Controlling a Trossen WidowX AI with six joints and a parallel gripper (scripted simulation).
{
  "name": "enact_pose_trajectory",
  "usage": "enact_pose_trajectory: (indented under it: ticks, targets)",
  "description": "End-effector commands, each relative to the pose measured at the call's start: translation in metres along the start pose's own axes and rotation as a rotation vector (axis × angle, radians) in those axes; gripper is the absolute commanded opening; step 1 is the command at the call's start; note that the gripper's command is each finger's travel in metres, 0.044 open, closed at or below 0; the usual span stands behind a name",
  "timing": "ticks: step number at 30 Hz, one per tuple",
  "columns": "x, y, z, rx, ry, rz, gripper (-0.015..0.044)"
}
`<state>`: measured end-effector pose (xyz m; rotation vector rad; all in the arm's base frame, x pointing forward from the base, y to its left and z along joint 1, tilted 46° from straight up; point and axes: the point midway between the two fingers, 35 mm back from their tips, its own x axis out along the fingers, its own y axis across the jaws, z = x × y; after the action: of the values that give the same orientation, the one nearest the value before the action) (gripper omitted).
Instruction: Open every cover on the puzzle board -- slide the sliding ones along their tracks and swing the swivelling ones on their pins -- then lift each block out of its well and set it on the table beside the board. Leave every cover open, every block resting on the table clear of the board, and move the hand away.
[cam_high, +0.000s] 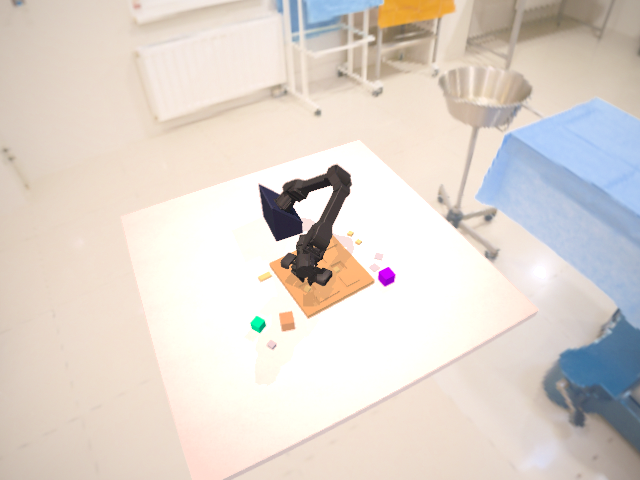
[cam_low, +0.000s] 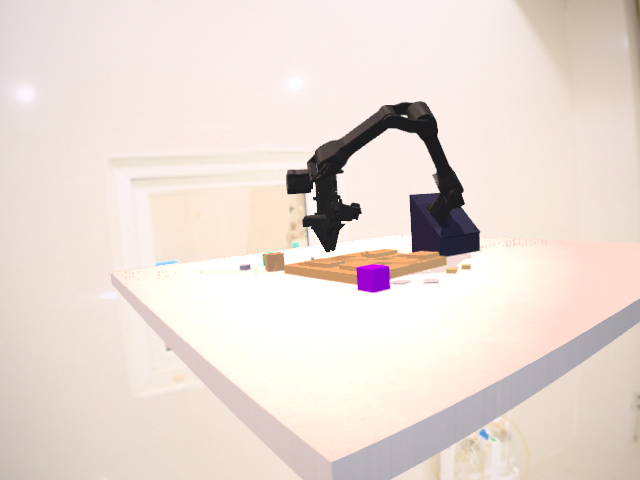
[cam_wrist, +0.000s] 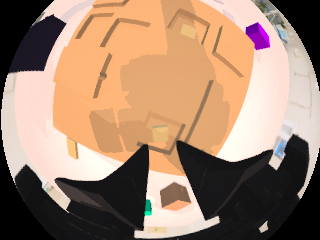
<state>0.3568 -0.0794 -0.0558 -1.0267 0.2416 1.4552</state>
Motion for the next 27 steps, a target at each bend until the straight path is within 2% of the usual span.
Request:
enact_pose_trajectory:
  ticks: [1,27]
  targets:
    - [0.0,0.0,0.0,0.004,-0.001,-0.003,0.0144]
    - [0.017,-0.001,0.0,0.004,-0.001,-0.003,0.0144]
